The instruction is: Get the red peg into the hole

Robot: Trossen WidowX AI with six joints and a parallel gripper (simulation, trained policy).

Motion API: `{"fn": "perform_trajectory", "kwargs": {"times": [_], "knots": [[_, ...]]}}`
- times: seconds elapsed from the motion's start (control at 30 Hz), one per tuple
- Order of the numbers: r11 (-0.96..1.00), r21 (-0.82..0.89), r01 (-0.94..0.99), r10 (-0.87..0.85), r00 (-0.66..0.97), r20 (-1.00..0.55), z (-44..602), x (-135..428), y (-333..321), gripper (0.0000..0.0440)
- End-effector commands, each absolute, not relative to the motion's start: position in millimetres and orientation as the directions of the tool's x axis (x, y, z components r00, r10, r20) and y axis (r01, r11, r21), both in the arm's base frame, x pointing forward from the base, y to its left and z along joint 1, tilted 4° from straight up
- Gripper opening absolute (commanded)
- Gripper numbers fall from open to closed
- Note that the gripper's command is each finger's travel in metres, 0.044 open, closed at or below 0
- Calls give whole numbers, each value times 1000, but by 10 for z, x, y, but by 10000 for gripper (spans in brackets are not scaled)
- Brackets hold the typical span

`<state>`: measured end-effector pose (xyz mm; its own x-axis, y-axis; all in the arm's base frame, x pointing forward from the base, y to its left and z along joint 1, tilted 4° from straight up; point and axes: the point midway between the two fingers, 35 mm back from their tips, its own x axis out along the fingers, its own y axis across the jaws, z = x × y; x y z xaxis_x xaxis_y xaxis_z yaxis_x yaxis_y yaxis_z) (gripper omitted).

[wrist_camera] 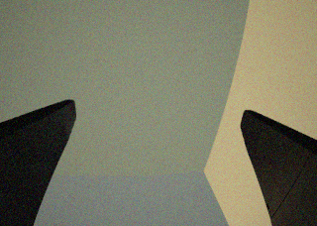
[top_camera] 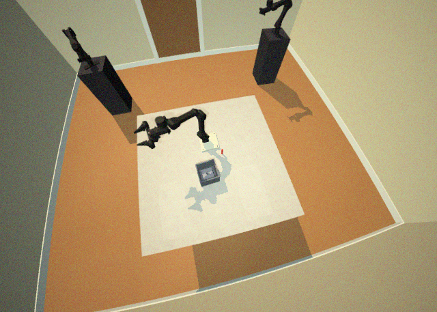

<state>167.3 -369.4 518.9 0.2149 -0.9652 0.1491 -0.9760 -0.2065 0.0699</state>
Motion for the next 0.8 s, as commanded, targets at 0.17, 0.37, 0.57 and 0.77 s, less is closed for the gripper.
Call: {"fn": "perform_trajectory", "kwargs": {"times": [0.17, 0.37, 0.57, 0.77], "knots": [[-354, 106, -929, -926, 364, 100, 5076, 2078, -3361, 440], [-460, 127, -879, -881, 470, 60, 4976, 2356, -3097, 440], [-561, 148, -814, -822, 569, 16, 4861, 2605, -2814, 440], [-655, 170, -736, -750, 660, -31, 4732, 2825, -2515, 440]]}}
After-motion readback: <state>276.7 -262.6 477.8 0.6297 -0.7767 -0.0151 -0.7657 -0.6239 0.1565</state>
